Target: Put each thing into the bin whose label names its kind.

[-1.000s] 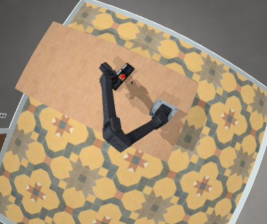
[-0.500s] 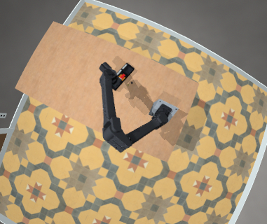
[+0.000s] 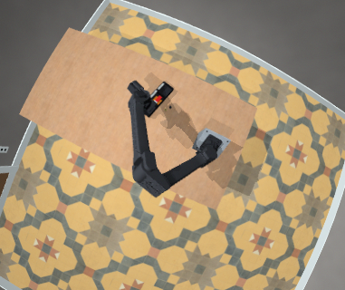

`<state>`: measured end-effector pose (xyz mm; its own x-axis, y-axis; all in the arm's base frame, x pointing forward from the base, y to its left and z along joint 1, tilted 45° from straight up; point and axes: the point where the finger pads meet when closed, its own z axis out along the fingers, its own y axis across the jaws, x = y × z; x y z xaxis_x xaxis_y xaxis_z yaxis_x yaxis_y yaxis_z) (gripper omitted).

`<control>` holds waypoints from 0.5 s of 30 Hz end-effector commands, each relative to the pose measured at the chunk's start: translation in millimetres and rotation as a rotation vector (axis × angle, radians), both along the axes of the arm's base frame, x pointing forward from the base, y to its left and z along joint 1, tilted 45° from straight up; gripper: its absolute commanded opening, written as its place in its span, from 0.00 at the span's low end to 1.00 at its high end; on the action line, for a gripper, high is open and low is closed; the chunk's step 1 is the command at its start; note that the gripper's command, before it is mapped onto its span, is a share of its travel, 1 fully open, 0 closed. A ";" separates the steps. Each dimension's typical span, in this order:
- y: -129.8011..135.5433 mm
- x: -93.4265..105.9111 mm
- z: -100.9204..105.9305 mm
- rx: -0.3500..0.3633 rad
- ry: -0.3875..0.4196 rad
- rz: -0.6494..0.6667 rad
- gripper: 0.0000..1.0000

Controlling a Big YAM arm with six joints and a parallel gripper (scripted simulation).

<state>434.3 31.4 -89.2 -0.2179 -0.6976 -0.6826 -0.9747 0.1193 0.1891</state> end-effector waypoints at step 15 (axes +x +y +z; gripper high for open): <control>14.2 8.2 -10.0 0.000 -0.012 0.006 0.04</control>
<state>438.0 34.9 -94.6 -0.2126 -0.6974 -0.6844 -0.9763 0.1216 0.1793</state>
